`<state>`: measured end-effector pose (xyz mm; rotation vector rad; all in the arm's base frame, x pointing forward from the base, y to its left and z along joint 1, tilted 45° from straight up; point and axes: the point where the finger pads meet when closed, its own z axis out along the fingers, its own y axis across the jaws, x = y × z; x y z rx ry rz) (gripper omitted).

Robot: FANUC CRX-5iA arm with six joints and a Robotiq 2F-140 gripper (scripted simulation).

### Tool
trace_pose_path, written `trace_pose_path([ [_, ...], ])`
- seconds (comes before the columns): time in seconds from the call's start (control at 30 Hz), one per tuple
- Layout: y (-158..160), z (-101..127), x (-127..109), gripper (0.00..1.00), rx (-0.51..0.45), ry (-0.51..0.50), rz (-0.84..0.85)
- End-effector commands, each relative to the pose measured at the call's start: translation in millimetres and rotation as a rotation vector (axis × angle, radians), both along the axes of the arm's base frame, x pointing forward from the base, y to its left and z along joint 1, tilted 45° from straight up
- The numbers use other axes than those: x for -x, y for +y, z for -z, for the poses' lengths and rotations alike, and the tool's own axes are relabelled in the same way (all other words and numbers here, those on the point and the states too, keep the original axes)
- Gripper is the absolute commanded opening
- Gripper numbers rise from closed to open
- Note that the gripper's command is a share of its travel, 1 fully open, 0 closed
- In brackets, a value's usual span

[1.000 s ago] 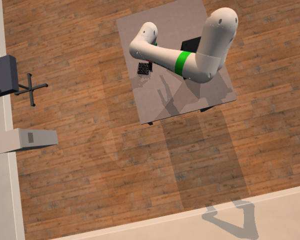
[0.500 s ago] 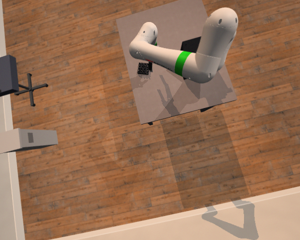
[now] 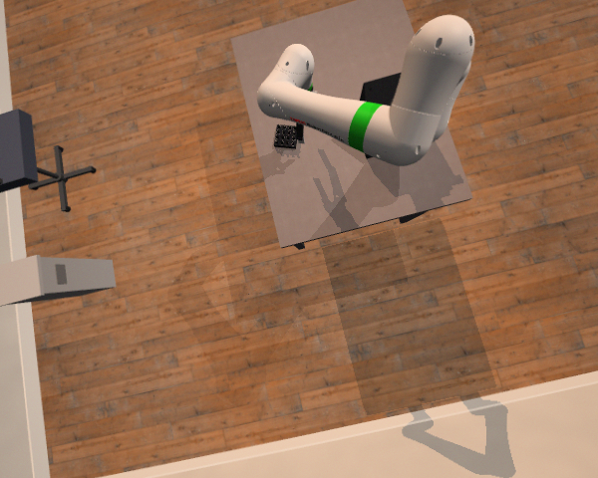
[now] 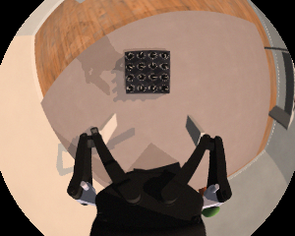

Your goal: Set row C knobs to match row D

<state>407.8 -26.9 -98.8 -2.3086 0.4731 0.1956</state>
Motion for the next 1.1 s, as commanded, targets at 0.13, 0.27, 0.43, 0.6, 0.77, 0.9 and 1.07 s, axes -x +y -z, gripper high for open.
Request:
trace_pose_path([
  [0.13, -0.3, 0.0, -0.1, 1.0, 0.0, 0.0, 0.0],
  [0.27, -0.3, 0.0, -0.1, 1.0, 0.0, 0.0, 0.0],
  [0.43, -0.3, 0.0, -0.1, 1.0, 0.0, 0.0, 0.0],
  [0.6, -0.3, 0.0, -0.1, 1.0, 0.0, 0.0, 0.0],
  [0.77, -0.3, 0.0, -0.1, 1.0, 0.0, 0.0, 0.0],
  [0.9, -0.3, 0.0, -0.1, 1.0, 0.0, 0.0, 0.0],
  [1.07, -1.0, -0.3, -2.8, 1.0, 0.0, -0.037, -0.036],
])
